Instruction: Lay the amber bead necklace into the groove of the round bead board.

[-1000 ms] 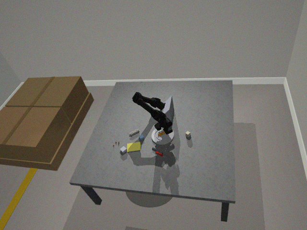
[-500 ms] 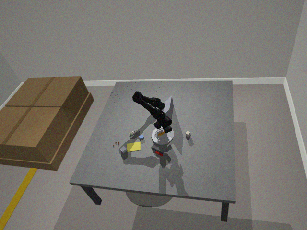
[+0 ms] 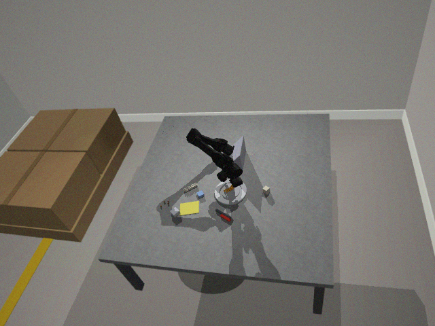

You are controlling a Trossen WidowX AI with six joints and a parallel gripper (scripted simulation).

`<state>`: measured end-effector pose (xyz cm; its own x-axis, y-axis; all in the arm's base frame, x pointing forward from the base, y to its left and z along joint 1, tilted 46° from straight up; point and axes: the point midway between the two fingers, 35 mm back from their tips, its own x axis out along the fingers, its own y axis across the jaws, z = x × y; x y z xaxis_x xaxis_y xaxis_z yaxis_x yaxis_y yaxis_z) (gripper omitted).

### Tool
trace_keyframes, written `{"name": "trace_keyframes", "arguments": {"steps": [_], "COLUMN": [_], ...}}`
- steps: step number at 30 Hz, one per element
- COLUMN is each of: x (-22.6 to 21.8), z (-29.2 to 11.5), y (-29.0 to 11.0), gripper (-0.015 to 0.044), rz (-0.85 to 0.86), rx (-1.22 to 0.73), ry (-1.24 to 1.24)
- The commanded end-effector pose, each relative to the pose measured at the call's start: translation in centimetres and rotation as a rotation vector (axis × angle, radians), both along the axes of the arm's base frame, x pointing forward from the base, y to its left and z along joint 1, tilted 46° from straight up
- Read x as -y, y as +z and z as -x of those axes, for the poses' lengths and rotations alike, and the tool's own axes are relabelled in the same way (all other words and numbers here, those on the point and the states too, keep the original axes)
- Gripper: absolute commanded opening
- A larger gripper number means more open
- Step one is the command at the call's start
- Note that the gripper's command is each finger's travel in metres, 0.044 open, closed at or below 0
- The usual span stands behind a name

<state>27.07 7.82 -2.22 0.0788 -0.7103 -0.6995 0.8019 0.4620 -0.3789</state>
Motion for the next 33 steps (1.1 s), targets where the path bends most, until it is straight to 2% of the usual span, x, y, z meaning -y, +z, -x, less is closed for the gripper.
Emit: {"name": "trace_keyframes", "arguments": {"steps": [1,14,30,31,33], "x": [0.52,1.04,0.26,0.12,0.49], "z": [0.11,0.07,0.12,0.15,0.13], "y": [-0.46,-0.96,-0.29,-0.11,-0.50], "gripper": [0.0000,0.0000,0.0420,0.0440,0.0440], "rz": [0.000,0.000,-0.003,-0.002,-0.001], "rx": [-0.004,-0.004,-0.003,-0.004,-0.005], "ry": [-0.004,-0.004,-0.004,-0.004,-0.003]}}
